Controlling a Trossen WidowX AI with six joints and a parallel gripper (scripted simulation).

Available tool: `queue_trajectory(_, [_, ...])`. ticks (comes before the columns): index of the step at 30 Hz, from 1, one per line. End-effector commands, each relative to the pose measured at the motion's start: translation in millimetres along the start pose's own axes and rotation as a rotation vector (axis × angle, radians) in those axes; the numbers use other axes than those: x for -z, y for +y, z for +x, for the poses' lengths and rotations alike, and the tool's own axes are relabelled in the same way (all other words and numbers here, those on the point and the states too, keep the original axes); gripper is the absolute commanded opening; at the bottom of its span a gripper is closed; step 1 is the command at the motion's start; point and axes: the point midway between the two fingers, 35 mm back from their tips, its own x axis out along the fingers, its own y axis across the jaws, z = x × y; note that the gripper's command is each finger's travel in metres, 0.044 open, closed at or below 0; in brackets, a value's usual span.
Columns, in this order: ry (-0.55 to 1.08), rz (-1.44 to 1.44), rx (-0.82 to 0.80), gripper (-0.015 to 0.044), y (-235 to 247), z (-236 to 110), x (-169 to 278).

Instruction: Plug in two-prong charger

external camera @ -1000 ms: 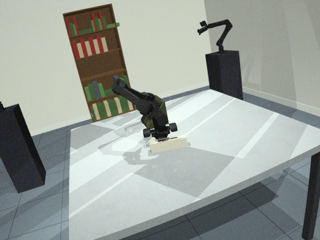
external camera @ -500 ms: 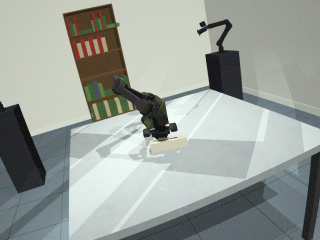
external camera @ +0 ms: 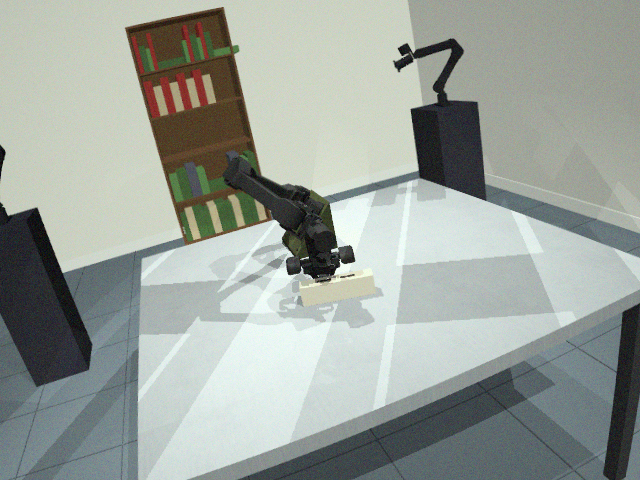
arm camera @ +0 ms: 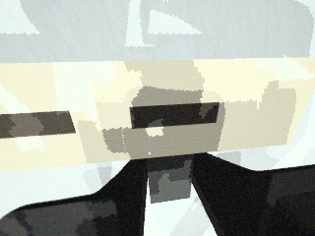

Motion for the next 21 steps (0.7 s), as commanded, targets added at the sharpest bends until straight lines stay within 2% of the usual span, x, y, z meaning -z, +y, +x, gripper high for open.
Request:
queue_trajectory(1, [-0.019,0.015,0.0,0.0,-0.5,-3.0,-4.9])
queue_trajectory(21, [-0.019,0.015,-0.001,0.0,-0.6,-5.5,-5.9])
